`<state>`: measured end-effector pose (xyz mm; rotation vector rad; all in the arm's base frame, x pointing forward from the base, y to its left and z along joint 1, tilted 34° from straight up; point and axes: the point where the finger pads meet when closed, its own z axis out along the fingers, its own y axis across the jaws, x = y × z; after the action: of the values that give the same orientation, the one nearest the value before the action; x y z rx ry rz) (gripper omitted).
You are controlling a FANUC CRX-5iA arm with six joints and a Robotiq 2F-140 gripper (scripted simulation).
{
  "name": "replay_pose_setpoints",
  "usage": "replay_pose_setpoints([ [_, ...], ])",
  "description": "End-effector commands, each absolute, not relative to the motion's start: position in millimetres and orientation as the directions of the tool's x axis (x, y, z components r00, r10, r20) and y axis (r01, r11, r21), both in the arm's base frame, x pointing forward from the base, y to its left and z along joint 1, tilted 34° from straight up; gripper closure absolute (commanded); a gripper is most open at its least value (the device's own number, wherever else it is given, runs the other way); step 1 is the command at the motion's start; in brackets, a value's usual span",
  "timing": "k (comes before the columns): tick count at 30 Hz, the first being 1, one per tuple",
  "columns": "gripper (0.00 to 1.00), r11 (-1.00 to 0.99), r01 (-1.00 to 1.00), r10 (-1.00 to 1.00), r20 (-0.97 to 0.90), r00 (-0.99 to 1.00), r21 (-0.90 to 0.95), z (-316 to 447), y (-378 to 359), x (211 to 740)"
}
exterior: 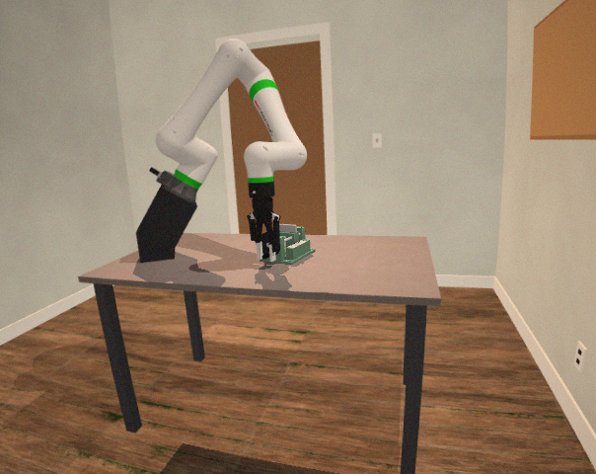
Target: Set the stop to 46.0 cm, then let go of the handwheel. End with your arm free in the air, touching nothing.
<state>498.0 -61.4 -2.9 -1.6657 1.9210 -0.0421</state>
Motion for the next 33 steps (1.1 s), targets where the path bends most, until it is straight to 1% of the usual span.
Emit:
replay_pose_setpoints([
  [1, 0.67, 0.216, -0.894, -0.913, -0.406, -0.043, -0.392, -2.8, -61.6, 498.0],
  [14, 0.67, 0.216, -0.894, -0.913, -0.406, -0.043, -0.392, -0.1, -62.7, 496.6],
  [19, 0.67, 0.216, -0.894, -0.913, -0.406, -0.043, -0.392, 48.5, -83.1, 470.4],
  [21, 0.67, 0.216, -0.894, -0.913, -0.406, -0.043, -0.392, 48.5, -83.1, 470.4],
  [24, 0.67, 0.216, -0.894, -0.913, -0.406, -0.043, -0.392, 76.4, -94.8, 455.3],
  [33, 0.67, 0.216, -0.894, -0.913, -0.406, -0.043, -0.392, 79.8, -96.2, 453.4],
])
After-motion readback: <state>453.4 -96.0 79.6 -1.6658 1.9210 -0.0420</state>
